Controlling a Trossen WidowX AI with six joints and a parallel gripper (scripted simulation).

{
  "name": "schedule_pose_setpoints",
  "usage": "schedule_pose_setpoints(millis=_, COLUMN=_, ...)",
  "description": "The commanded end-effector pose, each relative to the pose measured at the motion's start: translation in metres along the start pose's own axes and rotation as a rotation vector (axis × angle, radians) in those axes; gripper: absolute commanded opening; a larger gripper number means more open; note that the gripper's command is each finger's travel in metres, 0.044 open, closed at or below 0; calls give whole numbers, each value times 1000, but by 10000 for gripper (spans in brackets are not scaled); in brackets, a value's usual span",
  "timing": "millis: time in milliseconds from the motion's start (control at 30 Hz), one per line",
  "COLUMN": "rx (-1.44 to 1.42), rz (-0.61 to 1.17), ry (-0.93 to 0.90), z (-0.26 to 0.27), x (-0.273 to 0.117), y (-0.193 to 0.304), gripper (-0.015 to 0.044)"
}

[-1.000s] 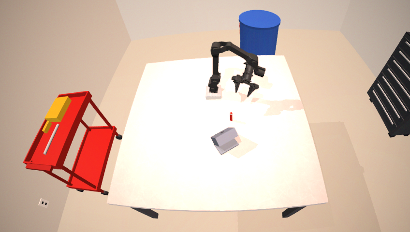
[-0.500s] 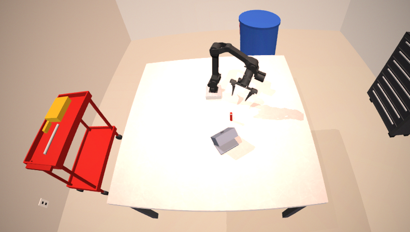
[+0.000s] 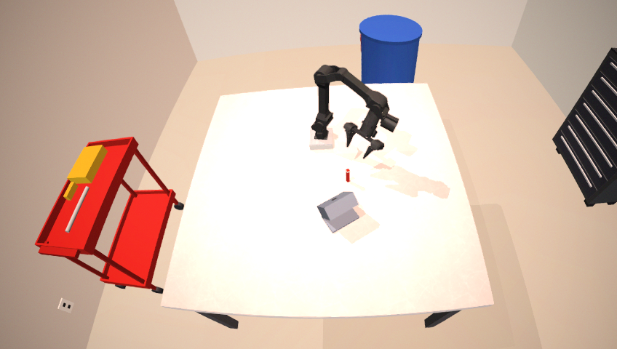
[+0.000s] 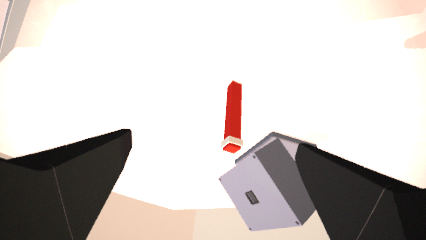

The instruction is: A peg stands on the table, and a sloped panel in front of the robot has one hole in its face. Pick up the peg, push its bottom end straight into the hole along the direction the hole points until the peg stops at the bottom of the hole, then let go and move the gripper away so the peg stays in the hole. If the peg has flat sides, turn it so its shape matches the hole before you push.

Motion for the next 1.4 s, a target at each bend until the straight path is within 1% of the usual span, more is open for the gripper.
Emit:
schedule_pose_setpoints(millis=0, rx=161, rz=-60, ry=-16, z=-3, x=5, y=9, gripper=440)
schedule_pose_setpoints(millis=700, rx=898, rz=-297, ry=-167, z=-7, x=34, y=54, gripper=440)
schedule_pose_setpoints(millis=1367, rx=1581, rz=-485, ry=-364, z=0, x=61, y=100, gripper=440)
Point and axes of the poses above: the point midway between the two fingers, 35 mm back from their tips, its own x axis out along the fingers, its own z axis across the jaws, y = z × x, the point moved 8 cm from there along -x, back along the fingers, and after that the axes turned 10 degrees about -x, right-handed, at the moved point
